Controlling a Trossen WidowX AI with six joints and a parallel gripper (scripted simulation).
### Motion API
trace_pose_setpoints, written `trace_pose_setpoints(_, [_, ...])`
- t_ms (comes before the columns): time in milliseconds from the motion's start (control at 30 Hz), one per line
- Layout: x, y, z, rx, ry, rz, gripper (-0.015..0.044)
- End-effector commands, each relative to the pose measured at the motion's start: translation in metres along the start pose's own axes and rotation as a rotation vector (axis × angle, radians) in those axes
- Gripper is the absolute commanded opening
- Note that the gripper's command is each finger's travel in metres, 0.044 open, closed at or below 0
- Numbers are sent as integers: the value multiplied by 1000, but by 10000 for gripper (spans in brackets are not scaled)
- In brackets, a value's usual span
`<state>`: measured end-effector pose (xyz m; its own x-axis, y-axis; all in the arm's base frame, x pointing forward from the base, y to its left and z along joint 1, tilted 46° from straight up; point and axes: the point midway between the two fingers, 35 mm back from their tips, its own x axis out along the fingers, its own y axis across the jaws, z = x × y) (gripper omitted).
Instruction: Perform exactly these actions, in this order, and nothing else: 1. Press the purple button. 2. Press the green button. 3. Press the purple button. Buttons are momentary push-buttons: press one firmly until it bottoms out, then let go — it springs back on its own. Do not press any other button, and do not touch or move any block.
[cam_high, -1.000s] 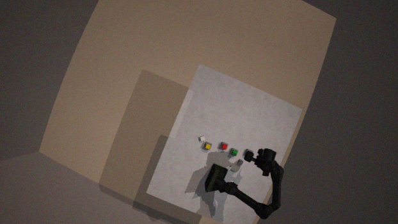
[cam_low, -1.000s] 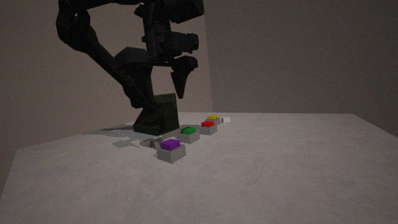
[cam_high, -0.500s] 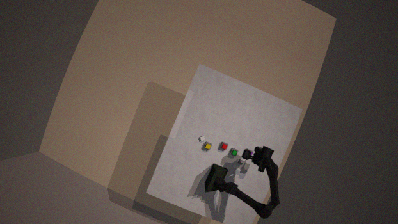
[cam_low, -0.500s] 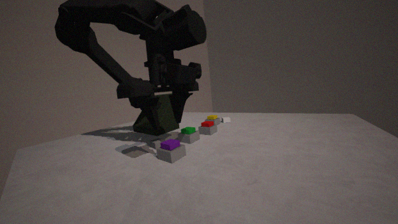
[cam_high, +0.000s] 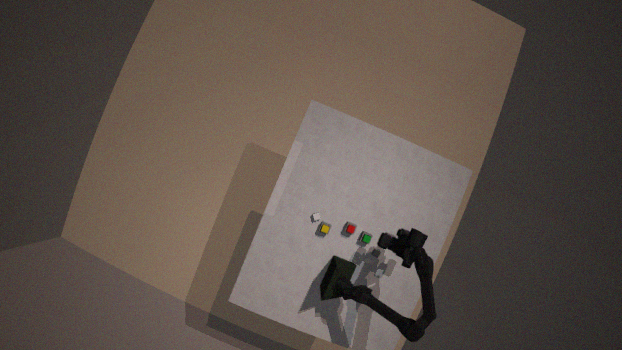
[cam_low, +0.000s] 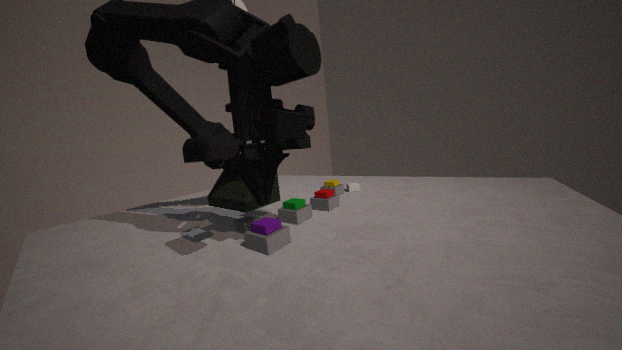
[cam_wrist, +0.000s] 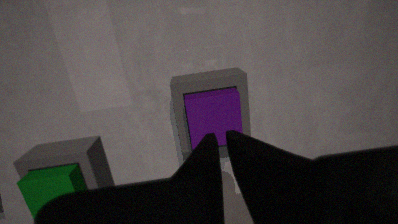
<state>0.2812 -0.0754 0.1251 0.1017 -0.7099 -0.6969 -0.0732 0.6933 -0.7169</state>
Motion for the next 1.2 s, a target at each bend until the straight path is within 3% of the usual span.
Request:
trace_pose_setpoints(0, [1, 0, -1, -4, 3, -4, 20])
trace_pose_setpoints(1167, [35, -1, -1, -4, 2, -6, 20])
